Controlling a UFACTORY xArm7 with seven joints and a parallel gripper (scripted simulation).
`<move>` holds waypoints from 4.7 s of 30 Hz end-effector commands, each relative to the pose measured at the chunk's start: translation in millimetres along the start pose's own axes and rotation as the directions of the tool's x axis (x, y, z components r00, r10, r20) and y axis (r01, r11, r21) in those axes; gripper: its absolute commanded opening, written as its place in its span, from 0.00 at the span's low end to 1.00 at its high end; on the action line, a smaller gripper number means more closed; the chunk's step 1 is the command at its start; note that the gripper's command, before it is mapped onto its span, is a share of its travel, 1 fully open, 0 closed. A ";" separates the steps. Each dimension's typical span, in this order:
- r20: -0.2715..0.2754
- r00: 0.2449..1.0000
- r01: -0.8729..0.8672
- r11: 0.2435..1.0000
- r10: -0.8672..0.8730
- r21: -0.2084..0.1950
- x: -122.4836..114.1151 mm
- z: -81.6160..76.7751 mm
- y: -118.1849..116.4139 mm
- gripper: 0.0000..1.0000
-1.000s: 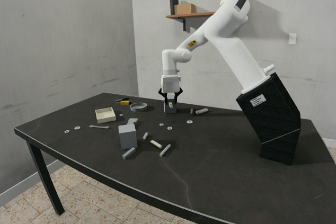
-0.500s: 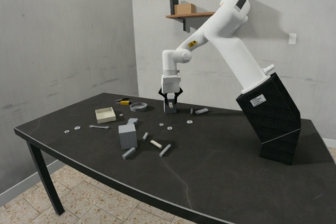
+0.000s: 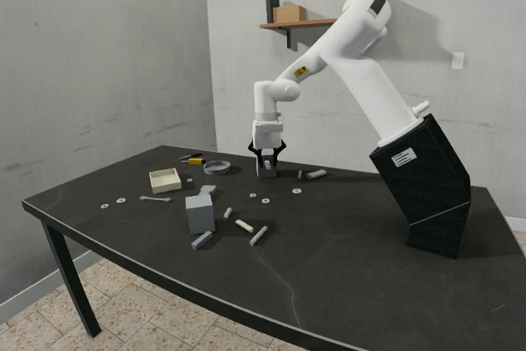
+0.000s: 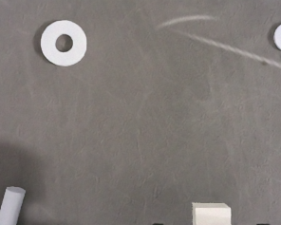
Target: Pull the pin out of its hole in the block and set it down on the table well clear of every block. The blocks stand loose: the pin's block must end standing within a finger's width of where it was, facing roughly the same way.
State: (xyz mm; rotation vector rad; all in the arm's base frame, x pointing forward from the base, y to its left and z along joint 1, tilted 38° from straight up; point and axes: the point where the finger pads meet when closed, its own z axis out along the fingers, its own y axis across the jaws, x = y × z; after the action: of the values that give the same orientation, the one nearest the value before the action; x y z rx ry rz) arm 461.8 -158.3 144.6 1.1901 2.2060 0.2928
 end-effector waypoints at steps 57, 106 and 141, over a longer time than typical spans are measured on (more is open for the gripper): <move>0.004 1.000 0.001 1.000 -0.001 -0.002 -1.7 1.1 0.6 0.00; 0.007 1.000 0.000 1.000 0.000 -0.004 14.8 2.0 1.4 0.00; 0.006 1.000 0.001 1.000 -0.001 -0.004 21.7 2.6 1.4 0.00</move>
State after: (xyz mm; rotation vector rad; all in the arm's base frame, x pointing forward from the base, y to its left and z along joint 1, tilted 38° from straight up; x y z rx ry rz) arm 455.2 -140.2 133.2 1.1881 2.2015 0.2930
